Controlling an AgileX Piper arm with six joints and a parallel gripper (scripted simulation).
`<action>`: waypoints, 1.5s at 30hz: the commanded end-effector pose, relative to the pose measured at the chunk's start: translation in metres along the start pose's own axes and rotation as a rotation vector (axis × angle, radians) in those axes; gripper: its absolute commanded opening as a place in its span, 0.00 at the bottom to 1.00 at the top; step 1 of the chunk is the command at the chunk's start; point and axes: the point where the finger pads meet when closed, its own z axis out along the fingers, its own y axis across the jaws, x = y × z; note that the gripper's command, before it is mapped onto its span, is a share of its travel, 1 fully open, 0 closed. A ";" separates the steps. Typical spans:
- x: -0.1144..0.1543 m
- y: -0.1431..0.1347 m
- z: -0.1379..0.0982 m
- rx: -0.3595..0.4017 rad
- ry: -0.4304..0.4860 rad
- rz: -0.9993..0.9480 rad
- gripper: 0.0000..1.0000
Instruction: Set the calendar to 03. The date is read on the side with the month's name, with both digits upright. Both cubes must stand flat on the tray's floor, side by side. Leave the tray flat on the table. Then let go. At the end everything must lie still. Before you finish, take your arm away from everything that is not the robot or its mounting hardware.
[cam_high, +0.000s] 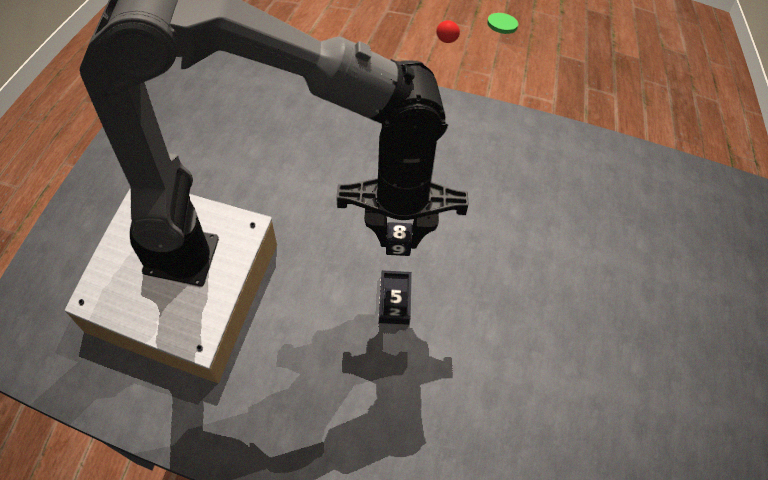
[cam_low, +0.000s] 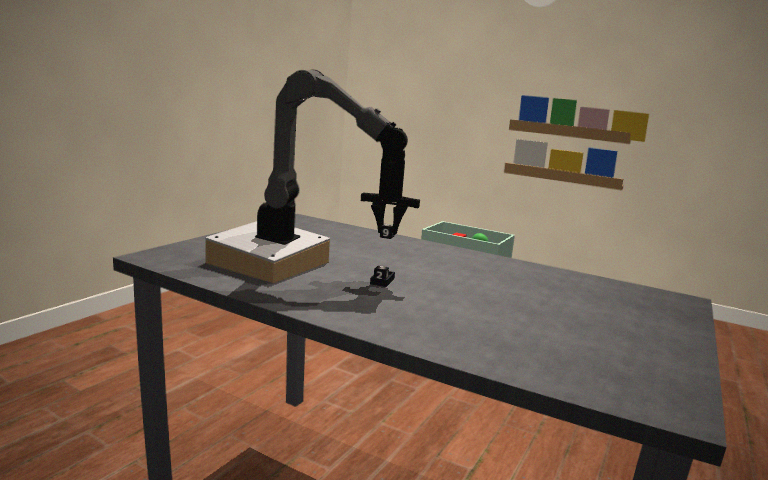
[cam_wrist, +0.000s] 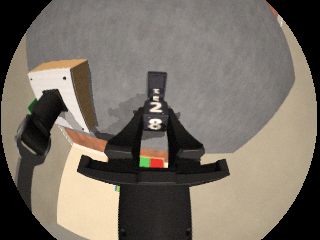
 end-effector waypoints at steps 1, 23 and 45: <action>0.000 0.000 0.000 0.001 -0.001 -0.001 0.34; 0.001 0.000 0.059 -0.003 0.000 0.000 0.34; 0.001 -0.002 0.090 0.000 -0.001 -0.001 0.34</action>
